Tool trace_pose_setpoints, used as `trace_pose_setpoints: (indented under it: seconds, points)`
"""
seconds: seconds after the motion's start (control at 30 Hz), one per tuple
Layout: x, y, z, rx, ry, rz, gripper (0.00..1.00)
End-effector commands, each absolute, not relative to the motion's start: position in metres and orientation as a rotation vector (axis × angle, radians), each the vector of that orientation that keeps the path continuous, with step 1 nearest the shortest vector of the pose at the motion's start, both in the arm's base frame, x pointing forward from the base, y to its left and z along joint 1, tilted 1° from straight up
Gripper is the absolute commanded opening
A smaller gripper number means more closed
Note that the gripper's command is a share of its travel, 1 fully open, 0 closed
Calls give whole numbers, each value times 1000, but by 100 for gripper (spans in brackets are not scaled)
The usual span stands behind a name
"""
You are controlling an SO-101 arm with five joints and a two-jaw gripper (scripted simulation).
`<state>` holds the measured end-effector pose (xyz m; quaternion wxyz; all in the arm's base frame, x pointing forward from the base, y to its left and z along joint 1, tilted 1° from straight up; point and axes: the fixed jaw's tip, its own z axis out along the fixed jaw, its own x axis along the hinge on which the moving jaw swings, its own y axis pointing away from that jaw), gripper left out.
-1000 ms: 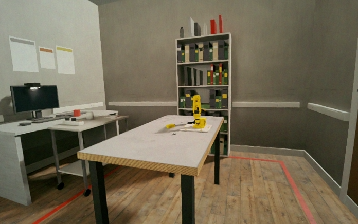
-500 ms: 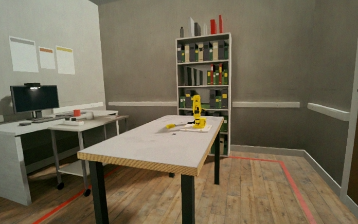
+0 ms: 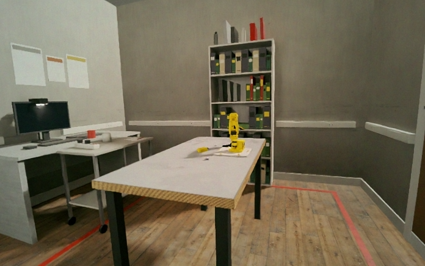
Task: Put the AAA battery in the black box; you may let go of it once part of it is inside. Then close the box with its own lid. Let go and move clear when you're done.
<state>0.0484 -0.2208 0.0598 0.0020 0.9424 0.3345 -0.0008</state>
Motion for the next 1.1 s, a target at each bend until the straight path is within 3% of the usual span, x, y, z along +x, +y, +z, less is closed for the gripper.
trace_pose_setpoints:
  seconds: [0.0, 1.07]
  points:
    - [47, -221, 59, 2964, 1053, 1, 15]
    - [46, -219, 54, 2964, 1053, 1, 15]
